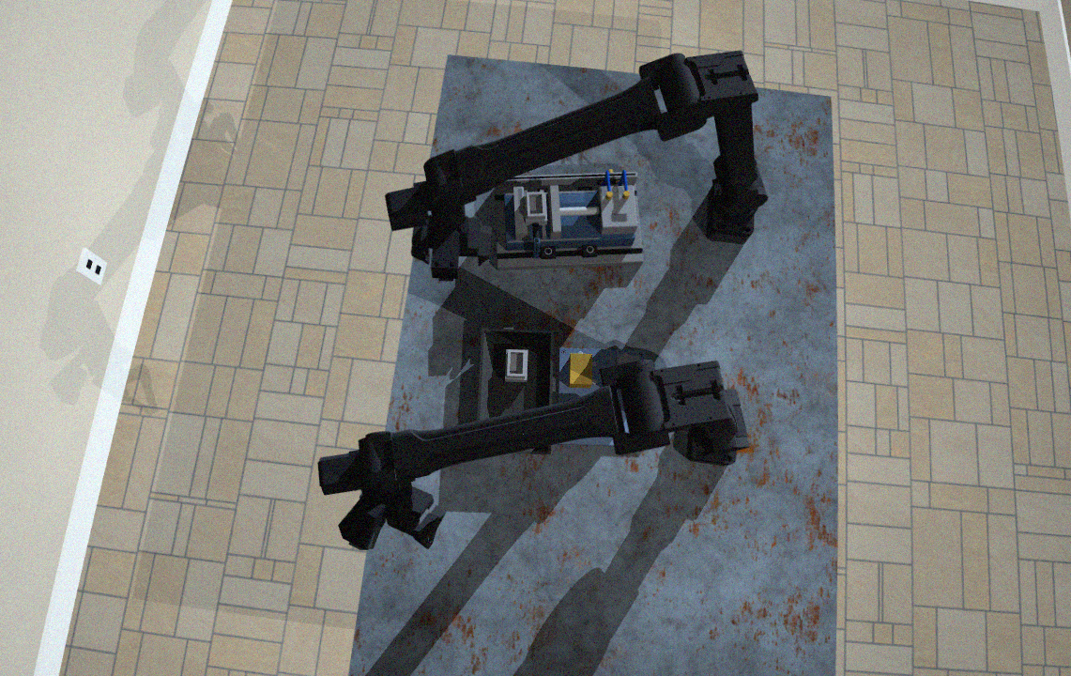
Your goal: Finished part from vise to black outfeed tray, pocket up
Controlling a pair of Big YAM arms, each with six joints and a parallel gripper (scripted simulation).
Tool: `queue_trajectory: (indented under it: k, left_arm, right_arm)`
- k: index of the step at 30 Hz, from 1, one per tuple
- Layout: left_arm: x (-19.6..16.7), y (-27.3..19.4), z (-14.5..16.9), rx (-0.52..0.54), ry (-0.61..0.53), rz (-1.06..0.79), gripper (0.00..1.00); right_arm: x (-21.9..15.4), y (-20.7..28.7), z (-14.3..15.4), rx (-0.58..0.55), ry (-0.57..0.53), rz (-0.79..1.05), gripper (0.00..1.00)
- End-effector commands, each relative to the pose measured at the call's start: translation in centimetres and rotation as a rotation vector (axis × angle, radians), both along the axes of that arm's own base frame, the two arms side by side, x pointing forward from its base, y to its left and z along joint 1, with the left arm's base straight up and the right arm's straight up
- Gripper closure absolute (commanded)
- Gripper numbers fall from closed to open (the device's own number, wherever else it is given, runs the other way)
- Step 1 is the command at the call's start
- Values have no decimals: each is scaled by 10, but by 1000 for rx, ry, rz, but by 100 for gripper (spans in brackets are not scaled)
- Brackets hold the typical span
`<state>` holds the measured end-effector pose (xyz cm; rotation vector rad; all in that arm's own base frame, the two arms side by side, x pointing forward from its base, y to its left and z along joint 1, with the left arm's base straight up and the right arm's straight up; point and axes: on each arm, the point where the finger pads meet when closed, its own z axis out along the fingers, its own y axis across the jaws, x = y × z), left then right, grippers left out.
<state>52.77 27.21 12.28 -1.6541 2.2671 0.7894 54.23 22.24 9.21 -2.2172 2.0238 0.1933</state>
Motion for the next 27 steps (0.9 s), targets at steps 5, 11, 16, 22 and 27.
queue_trajectory:
  k: [5, 11, 16, 22, 27]
  left_arm:
    - [3, 1, 7, 7, -17, 1, 0]
    - [3, 1, 7, 7, -17, 1, 0]
    - [3, 1, 7, 7, -17, 1, 0]
    - [1, -22, 26, 2, -24, -86, 0]
    - [-1, -79, 75, -14, -94, -253, 0]
  right_arm:
    - [4, 2, 9, 8, -21, -1, 0]
    - [4, 2, 9, 8, -21, -1, 0]
    - [4, 2, 9, 8, -21, -1, 0]
    - [-20, -21, 14, -27, 23, 21, 15]
    - [-72, -67, 22, -139, 109, 57, 15]
